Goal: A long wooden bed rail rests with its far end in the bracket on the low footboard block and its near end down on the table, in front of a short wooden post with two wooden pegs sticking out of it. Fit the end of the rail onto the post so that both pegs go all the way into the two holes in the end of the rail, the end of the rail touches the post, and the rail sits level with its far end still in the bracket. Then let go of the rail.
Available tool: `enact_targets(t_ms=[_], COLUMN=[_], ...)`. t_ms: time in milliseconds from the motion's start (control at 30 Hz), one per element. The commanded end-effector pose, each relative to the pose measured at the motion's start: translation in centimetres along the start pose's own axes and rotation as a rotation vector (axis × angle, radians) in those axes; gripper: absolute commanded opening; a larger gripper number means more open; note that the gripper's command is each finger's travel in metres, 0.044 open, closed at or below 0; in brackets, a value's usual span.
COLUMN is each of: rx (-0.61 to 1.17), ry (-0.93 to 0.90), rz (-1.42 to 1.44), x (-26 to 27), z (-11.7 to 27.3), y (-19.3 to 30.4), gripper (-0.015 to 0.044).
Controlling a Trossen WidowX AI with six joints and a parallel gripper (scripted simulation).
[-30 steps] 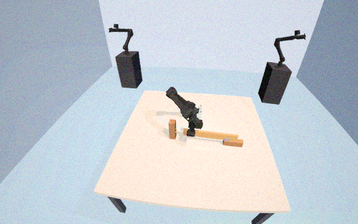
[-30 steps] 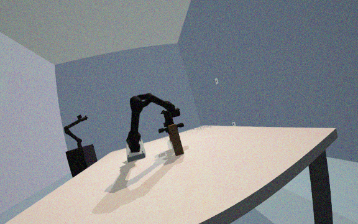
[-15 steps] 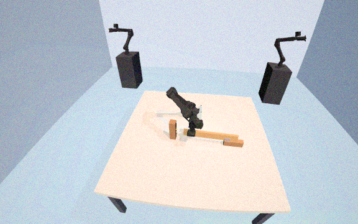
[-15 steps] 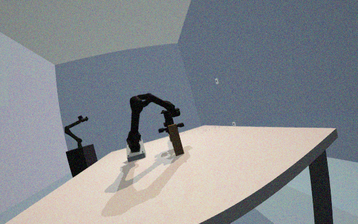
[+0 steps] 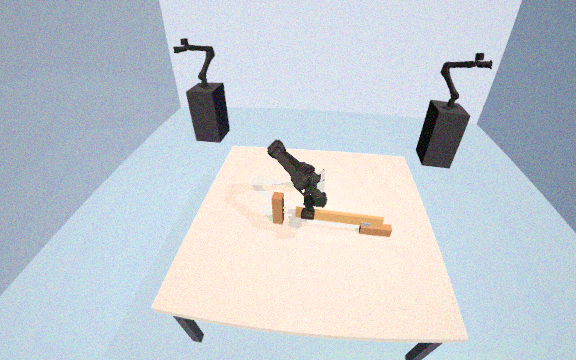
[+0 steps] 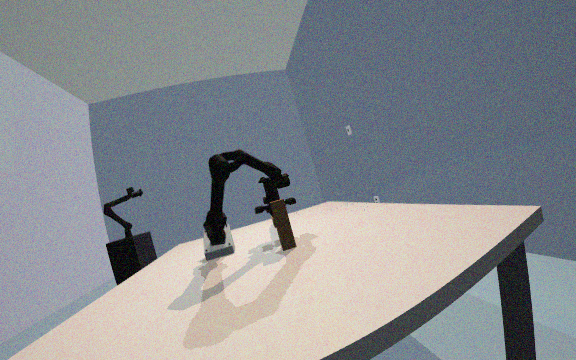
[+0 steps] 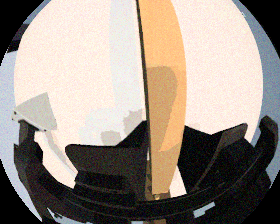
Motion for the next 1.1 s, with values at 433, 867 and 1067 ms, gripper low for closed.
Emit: enact_targets(t_ms=[433, 867, 1067], rx=[-0.005, -0.005, -0.005], ry=[0.003, 0.003, 0.003], rz=[0.002, 0.002, 0.002], x=[-0.02, -0.05, -0.07], z=[0.09, 0.20, 0.21], y=[0.34, 0.74, 0.92], gripper=[0.0000, 0.0000, 0.0000])
Point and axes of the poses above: the point midway between the two fingers, 35 mm back from their tips, its own z axis back along the fingers, its own x axis across the jaws, y = z × x, the point moved 2 cm from there along z, back along the fingers, and after that the axes turned 3 degrees about -z, right-handed, at the moved point
